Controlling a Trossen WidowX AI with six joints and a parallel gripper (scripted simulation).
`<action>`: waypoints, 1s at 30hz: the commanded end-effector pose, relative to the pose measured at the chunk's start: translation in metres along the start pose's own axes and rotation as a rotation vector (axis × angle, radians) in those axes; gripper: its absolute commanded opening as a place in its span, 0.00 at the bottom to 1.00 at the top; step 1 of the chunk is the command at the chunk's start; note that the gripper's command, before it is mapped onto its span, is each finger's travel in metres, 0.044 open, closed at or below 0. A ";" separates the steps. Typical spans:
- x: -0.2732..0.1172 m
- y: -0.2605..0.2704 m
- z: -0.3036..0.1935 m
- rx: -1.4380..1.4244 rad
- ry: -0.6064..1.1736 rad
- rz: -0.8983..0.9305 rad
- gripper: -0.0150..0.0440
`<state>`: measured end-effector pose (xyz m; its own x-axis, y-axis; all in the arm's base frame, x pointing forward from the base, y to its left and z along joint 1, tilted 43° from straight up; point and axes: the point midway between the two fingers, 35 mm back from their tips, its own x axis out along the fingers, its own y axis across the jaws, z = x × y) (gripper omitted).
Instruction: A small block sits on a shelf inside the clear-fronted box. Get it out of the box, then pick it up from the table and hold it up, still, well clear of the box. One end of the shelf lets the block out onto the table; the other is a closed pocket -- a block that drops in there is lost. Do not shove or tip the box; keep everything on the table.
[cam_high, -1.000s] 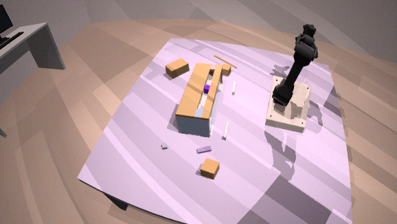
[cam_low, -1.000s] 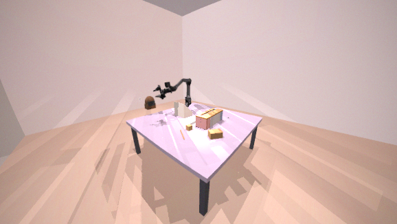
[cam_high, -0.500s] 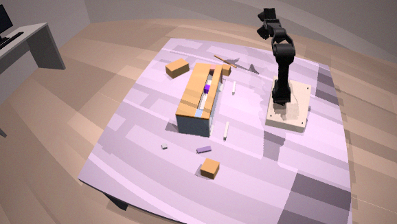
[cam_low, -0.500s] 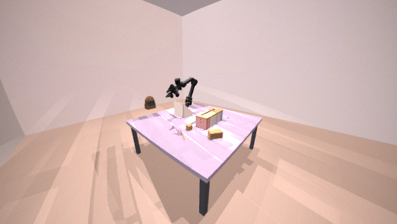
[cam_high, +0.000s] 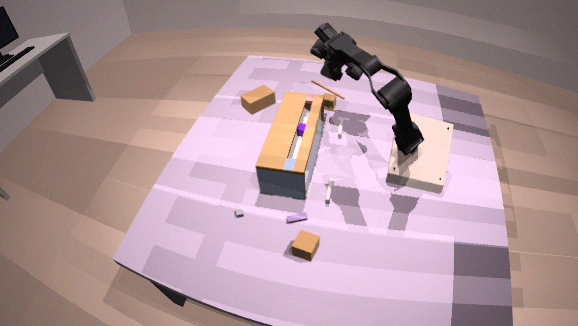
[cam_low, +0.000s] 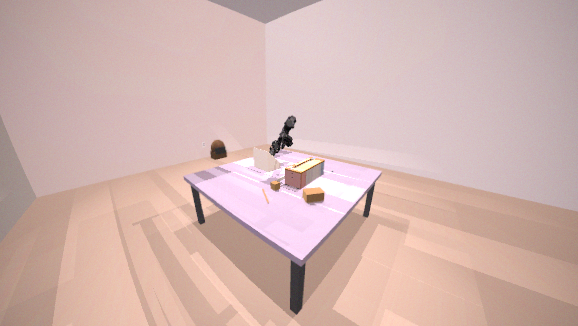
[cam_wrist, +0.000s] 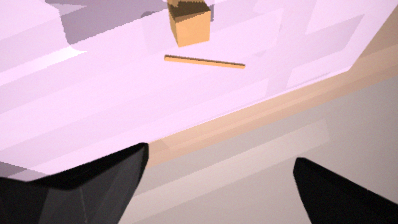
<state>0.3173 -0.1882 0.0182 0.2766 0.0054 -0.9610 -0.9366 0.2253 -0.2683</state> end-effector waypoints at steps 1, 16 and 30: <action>-0.011 -0.006 0.055 -0.079 -0.102 0.045 0.93; -0.074 0.031 0.224 -0.381 -0.404 0.270 0.93; -0.059 0.039 0.235 -0.381 -0.404 0.269 0.93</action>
<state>0.3163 0.0463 0.0840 0.0117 0.3955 -0.9184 -0.9744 -0.2018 -0.0993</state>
